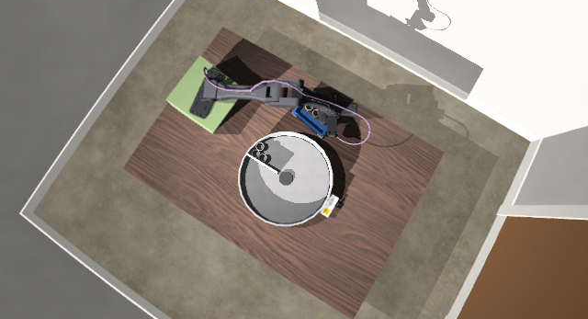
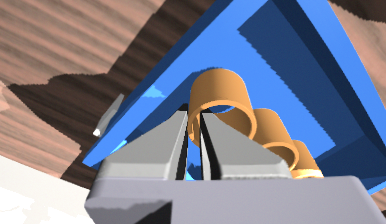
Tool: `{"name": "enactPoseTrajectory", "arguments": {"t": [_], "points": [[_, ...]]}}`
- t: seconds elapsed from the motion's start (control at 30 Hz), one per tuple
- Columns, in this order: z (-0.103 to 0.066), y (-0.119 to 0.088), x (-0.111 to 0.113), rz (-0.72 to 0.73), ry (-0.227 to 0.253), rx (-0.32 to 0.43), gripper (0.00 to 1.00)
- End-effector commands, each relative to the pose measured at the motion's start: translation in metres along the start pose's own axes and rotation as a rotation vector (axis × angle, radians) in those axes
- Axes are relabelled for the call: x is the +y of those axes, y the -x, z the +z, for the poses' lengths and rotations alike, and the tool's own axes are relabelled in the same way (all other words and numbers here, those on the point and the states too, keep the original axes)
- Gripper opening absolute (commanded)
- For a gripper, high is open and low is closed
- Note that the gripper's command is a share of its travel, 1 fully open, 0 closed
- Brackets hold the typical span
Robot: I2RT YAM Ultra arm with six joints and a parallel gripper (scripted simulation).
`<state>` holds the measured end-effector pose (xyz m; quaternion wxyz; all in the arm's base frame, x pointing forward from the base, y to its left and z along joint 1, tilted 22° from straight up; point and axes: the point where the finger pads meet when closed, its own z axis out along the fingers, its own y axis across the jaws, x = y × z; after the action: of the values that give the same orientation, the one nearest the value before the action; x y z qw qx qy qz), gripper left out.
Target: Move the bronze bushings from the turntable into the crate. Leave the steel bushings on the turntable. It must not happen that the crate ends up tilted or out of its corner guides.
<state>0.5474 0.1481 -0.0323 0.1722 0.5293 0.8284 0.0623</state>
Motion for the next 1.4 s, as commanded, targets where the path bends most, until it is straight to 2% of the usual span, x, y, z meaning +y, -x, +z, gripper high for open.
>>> {"name": "enactPoseTrajectory", "arguments": {"t": [0.0, 0.83, 1.0, 1.1, 1.27, 1.37], "points": [[-0.023, 0.008, 0.02, 0.002, 0.054, -0.009, 0.0], [-0.023, 0.008, 0.02, 0.002, 0.054, -0.009, 0.0], [-0.009, 0.005, 0.013, -0.003, 0.026, -0.005, 0.0], [-0.016, 0.007, 0.018, 0.001, 0.043, -0.007, 0.0], [-0.011, 0.006, 0.016, 0.0, 0.032, -0.006, 0.0], [-0.016, 0.008, 0.019, 0.002, 0.043, -0.007, 0.0]]}}
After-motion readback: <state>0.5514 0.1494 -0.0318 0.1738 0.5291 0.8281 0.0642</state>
